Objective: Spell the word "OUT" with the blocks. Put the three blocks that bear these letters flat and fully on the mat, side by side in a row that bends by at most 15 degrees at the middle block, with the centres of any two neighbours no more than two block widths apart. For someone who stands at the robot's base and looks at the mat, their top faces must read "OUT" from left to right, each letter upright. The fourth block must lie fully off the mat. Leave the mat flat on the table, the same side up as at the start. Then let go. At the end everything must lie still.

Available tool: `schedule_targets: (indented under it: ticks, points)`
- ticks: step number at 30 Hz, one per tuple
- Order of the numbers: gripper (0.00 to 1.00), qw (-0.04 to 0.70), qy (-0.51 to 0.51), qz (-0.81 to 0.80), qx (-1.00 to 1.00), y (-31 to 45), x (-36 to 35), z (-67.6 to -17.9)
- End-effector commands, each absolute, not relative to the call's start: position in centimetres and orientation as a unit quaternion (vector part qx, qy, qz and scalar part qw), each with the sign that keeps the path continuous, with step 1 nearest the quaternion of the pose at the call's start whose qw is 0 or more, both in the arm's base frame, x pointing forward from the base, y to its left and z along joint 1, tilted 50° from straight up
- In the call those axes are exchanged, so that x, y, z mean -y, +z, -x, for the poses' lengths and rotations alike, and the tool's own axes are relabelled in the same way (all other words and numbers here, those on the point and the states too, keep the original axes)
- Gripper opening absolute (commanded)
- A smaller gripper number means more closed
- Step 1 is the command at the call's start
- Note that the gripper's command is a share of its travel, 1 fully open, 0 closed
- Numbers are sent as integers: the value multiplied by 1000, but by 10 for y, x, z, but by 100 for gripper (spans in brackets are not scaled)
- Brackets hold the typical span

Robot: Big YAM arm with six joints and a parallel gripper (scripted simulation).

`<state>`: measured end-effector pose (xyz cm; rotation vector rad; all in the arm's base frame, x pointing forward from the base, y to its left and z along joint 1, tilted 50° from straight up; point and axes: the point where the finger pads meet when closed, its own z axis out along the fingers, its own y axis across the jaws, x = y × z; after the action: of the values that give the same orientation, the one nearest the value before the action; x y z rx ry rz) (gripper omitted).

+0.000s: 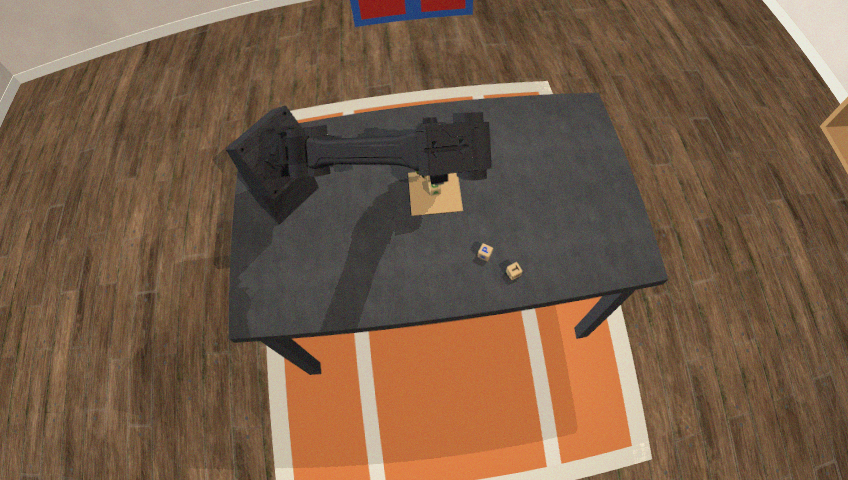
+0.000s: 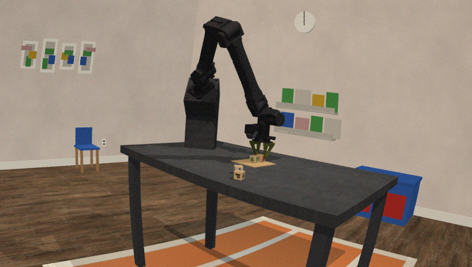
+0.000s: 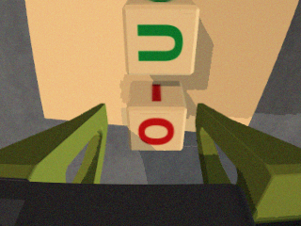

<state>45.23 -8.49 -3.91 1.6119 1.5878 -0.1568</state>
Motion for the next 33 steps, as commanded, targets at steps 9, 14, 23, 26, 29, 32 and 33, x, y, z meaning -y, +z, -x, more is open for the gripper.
schedule_targets:
  ticks: [9,14,23,26,29,32,33]
  points:
    - [54,424,-56,-642,-636,-23,65,-442]
    - [54,424,-58,-647,-631,-20,68,-441]
    - [54,425,-57,-647,-631,-14,62,-437]
    - [54,424,-55,-643,-635,-13,56,-436]
    - [54,423,-57,-642,-637,-15,56,-435]
    - [54,422,-61,-647,-632,-16,62,-434]
    - [54,422,-60,-647,-632,-15,61,-434]
